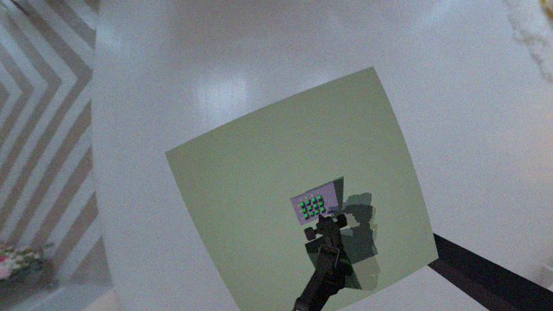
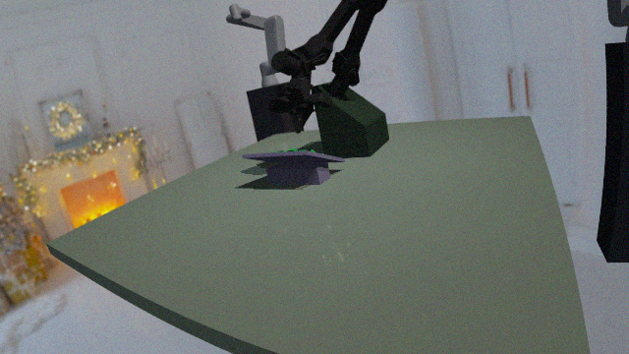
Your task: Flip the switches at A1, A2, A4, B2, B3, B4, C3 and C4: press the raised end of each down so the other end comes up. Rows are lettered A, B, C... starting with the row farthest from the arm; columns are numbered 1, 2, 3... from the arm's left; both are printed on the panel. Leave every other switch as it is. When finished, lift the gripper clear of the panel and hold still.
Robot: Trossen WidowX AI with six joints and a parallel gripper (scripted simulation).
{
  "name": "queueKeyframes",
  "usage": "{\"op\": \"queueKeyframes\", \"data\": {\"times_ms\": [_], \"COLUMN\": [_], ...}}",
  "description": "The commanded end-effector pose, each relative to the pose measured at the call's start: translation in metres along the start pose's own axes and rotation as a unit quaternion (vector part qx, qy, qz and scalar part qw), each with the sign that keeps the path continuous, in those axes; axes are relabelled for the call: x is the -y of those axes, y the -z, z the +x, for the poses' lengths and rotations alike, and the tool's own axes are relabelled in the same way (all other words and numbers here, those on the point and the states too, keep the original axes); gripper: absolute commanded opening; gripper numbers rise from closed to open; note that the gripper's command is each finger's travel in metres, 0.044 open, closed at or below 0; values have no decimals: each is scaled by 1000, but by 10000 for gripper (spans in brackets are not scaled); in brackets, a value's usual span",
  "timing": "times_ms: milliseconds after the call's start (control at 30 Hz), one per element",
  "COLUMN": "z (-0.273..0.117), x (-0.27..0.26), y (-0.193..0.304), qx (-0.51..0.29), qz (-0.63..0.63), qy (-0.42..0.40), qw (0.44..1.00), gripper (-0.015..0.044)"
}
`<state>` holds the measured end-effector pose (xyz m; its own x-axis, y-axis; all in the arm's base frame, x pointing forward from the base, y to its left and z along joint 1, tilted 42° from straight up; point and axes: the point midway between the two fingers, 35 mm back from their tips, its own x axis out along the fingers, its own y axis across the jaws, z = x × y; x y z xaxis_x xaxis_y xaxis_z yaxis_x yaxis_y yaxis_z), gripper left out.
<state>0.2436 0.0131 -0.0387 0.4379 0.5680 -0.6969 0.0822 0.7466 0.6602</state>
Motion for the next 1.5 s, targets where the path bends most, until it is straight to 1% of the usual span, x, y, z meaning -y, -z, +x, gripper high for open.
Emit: {"op": "queueKeyframes", "data": {"times_ms": [0, 800, 1467], "z": [22, 51, 51], "x": [1, 0, 0], "y": [5, 6, 6], "qx": [1, 4, 4], "qz": [2, 3, 3], "qy": [-2, -4, -4], "qw": [1000, 1000, 1000], "gripper": [0, 0, 0]}}
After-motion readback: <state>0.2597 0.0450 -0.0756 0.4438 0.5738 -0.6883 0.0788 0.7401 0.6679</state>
